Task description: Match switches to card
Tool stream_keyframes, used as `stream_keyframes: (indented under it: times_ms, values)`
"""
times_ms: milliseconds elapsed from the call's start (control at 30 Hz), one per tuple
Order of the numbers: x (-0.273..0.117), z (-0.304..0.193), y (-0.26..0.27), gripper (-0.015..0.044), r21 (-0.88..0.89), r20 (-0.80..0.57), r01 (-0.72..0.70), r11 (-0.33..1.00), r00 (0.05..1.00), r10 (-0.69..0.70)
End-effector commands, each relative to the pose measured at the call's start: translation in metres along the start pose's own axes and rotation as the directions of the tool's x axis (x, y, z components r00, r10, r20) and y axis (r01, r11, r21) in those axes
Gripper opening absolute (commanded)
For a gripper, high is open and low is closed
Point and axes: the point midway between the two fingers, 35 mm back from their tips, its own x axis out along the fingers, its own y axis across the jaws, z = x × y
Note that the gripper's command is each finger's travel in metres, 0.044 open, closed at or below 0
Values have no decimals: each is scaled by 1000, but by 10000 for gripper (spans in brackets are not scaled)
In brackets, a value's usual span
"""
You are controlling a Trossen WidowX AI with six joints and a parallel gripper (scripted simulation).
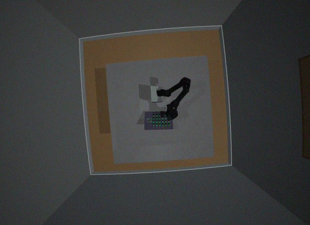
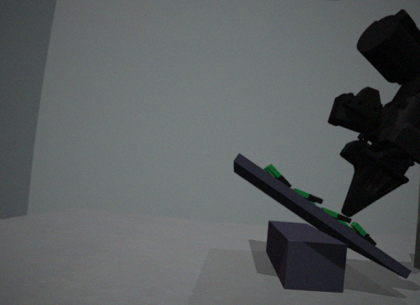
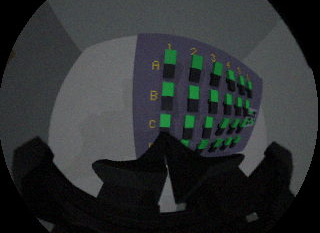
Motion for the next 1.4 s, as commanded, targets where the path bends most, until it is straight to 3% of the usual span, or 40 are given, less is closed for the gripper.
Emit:
stream_keyframes:
  times_ms: [0, 1067, 1367]
  values:
    - [1, -1, -1, 0, 4, 0, 3, 1000, 1000, -3]
    - [5, -1, -1, 0, 4, 0, 3, 1000, 1000, -3]
    - [-60, 2, -1, 0, 4, -28, 6, 1000, 1000, -6]
